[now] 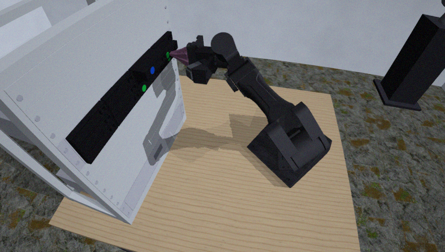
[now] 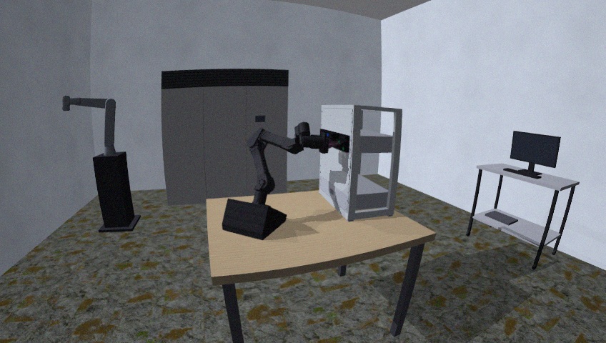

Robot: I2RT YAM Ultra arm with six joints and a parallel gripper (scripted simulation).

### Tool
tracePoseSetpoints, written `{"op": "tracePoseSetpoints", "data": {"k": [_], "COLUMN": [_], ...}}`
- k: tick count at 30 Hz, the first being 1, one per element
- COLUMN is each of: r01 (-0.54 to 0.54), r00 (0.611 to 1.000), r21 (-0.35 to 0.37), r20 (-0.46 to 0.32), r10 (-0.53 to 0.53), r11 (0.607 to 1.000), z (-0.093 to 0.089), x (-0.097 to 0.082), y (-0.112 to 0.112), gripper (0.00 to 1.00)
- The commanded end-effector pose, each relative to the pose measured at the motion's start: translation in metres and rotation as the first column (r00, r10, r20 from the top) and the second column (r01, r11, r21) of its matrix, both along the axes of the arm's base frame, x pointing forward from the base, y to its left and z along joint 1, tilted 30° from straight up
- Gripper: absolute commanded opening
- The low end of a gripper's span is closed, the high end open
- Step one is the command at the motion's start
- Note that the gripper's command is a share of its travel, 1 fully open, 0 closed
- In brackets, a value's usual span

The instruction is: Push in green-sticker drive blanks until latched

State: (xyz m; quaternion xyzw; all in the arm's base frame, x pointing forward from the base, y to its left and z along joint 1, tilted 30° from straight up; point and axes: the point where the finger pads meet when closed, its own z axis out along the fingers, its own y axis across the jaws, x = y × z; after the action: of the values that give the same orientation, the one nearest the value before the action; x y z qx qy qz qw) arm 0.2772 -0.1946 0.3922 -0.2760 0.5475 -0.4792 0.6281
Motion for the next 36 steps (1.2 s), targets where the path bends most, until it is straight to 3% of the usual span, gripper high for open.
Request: {"op": "tracePoseSetpoints", "data": {"k": [1, 36], "r01": [0.039, 0.039], "r00": [0.998, 0.998], "r21": [-0.026, -0.033], "r20": [0.045, 0.051], "r10": [-0.038, -0.037], "r11": [0.999, 0.999], "z": [0.0250, 0.0306], "x": [0.0033, 0.0047], "y": [-0.0076, -0.0083], "gripper": [0.00, 0.00]}}
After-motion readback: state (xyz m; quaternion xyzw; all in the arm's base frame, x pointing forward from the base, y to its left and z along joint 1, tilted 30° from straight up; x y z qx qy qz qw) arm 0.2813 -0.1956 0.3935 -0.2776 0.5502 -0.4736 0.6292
